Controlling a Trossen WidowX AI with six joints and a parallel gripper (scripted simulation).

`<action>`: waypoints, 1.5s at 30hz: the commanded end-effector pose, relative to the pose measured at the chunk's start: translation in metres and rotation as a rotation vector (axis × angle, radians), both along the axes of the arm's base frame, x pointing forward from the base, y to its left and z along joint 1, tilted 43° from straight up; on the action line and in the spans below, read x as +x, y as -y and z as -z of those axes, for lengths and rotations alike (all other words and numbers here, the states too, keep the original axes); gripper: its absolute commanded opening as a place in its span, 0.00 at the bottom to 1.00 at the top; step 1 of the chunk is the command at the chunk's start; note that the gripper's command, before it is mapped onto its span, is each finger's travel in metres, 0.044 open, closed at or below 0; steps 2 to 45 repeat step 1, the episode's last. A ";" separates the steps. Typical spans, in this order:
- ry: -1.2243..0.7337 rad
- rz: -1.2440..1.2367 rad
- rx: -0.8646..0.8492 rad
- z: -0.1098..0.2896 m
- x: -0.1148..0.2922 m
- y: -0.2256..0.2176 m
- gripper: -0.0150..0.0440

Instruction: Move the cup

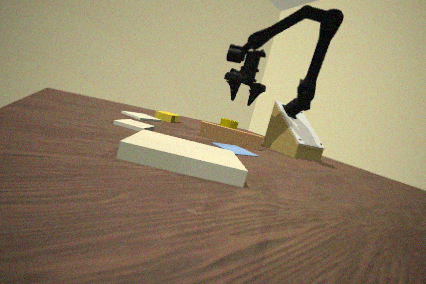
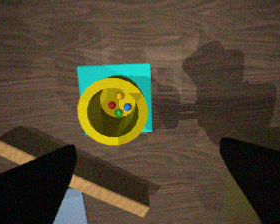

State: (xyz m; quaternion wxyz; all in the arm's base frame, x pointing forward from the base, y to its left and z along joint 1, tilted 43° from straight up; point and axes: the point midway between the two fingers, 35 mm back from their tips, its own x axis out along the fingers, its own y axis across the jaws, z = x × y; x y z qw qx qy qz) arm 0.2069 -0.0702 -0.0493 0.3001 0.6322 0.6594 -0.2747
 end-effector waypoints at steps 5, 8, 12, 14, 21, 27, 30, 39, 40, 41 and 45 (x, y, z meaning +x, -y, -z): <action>-0.001 0.002 0.001 0.000 0.000 0.000 1.00; -0.001 0.002 0.001 0.000 0.000 0.000 1.00; -0.001 0.002 0.001 0.000 0.000 0.000 1.00; -0.001 0.002 0.001 0.000 0.000 0.000 1.00; -0.001 0.002 0.001 0.000 0.000 0.000 1.00; -0.001 0.002 0.001 0.000 0.000 0.000 1.00; -0.001 0.002 0.001 0.000 0.000 0.000 1.00; -0.001 0.002 0.001 0.000 0.000 0.000 1.00; -0.001 0.002 0.001 0.000 0.000 0.000 1.00; -0.001 0.002 0.001 0.000 0.000 0.000 1.00; -0.001 0.002 0.001 0.000 0.000 0.000 1.00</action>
